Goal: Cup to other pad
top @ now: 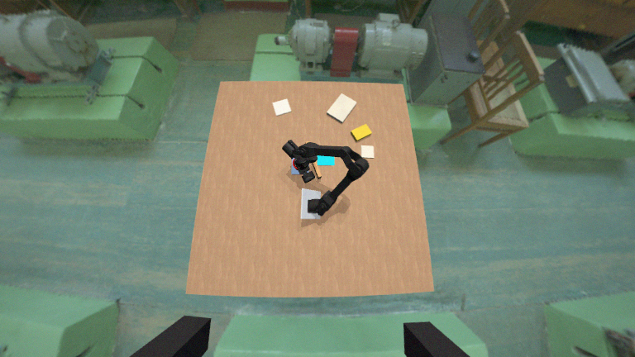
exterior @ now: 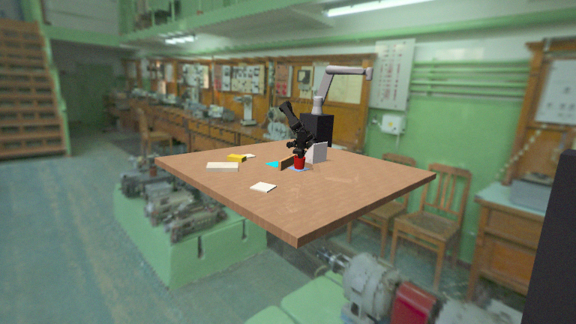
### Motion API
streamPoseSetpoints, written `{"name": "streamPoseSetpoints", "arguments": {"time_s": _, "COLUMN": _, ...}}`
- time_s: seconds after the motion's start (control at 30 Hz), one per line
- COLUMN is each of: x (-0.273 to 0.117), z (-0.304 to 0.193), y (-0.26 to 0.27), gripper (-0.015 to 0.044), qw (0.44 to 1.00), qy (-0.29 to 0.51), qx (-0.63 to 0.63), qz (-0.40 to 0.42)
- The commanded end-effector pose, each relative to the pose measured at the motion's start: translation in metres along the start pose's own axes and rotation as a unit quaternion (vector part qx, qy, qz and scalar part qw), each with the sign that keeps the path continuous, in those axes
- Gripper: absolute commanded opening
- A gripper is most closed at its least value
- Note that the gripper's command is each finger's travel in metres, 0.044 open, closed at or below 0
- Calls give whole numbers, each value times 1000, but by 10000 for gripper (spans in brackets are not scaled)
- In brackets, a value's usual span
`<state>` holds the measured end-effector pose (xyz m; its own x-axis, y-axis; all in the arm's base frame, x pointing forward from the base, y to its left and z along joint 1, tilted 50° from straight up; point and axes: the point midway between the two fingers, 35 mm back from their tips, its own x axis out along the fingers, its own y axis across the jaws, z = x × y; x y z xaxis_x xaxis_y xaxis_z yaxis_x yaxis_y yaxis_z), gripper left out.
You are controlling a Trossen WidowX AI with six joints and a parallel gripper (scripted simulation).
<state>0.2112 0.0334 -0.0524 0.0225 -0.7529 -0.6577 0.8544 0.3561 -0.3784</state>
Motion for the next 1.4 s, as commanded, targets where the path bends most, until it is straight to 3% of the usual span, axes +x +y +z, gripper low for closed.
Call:
{"name": "streamPoseSetpoints", "arguments": {"time_s": 0.0, "x": -2, "z": 0, "y": 0, "gripper": 0, "qw": 1000, "qy": 0, "qx": 0, "qz": 0}}
{"name": "streamPoseSetpoints", "arguments": {"time_s": 0.9, "x": -83, "z": 0, "y": 5, "gripper": 0, "qw": 1000, "qy": -1, "qx": -2, "qz": 0}}
{"name": "streamPoseSetpoints", "arguments": {"time_s": 1.37, "x": -83, "z": 0, "y": 5, "gripper": 0, "qw": 1000, "qy": -3, "qx": -5, "qz": 0}}
